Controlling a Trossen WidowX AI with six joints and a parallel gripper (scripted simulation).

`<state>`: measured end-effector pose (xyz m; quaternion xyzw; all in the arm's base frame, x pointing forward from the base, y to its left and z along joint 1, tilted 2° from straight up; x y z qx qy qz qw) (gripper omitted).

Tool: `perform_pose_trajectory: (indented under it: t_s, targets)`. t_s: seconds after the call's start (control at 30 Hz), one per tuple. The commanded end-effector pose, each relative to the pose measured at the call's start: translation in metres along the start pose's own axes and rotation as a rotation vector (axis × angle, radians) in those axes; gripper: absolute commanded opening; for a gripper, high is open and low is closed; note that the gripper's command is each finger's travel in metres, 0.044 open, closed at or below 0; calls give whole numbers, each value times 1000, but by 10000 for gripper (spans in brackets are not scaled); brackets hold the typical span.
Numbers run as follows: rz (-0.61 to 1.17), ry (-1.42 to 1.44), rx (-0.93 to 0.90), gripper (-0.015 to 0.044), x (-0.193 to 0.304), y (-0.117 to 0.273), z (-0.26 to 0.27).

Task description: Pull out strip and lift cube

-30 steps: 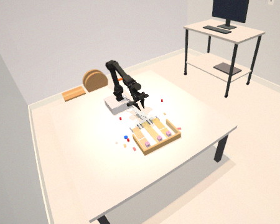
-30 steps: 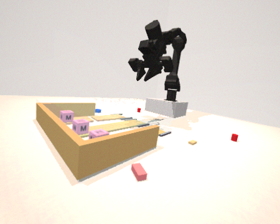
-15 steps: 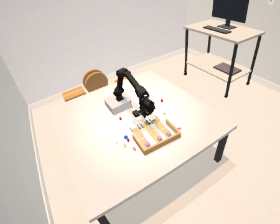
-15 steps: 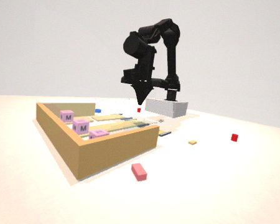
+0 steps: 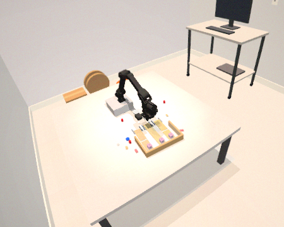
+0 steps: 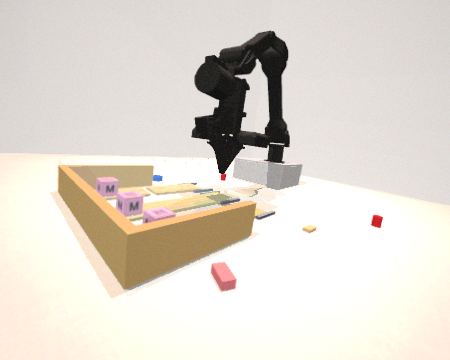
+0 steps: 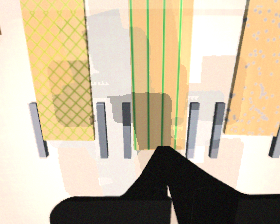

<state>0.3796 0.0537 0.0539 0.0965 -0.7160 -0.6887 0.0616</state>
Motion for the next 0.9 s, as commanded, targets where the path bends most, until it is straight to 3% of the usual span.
perform_pose_trajectory:
  t_s: [0.0, 0.87]
  targets:
    - [14, 1, -5, 0, 2, -11, 0]
    - [15, 1, -4, 0, 4, -54, -3]
Point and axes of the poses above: the point midway between the two fingers, 35 mm back from their tips, its own y axis back along the fingers, its own z axis across the jaws, x = y × z, the point moved 3 cm from there along y, back along the fingers, and after that the axes turned 15 degrees about y, right-handed, at the moved point
